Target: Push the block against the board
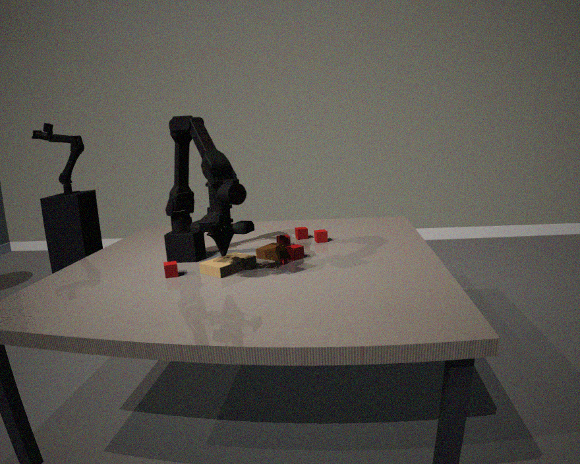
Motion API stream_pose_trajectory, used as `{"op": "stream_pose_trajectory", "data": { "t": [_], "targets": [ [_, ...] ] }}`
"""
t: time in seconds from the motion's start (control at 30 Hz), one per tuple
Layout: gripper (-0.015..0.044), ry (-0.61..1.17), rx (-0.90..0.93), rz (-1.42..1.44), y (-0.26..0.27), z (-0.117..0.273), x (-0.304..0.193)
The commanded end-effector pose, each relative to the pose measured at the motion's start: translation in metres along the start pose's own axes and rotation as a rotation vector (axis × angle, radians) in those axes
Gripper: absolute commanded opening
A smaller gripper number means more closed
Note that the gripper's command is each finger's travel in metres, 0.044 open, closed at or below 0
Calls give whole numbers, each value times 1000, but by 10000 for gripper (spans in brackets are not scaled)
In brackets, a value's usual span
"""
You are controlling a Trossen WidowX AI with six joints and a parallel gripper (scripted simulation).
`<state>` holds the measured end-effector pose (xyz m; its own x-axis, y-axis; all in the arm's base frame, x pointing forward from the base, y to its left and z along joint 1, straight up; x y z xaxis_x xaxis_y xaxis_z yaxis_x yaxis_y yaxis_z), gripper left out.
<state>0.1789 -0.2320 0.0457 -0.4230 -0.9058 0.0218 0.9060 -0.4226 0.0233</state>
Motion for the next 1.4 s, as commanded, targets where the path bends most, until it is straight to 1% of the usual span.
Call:
{"op": "stream_pose_trajectory", "data": {
  "t": [0.0, 0.17, 0.37, 0.4, 0.47, 0.53, 1.37],
  "targets": [
    [0, 4, 1, -154, -10, 0, 24],
    [0, 4, 0, -304, -22, 0, 48],
    [0, 4, 0, -310, -23, -4, 50],
    [0, 4, 0, -310, -22, -13, 50],
    [0, 4, 0, -310, -23, -44, 49],
    [0, 4, -1, -310, -23, -56, 49],
    [0, 6, 0, -310, -16, -56, 31]
  ]
}}
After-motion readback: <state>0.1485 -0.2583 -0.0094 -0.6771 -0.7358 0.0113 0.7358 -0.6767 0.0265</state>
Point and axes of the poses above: the point midway between the two fingers, 35 mm back from their tips, its own z axis back along the fingers, its own y axis across the jaws, x = y × z, the point moved 4 cm from there along z, back along the fingers, and after that the axes turned 2 degrees about -z, right-handed, at the moved point
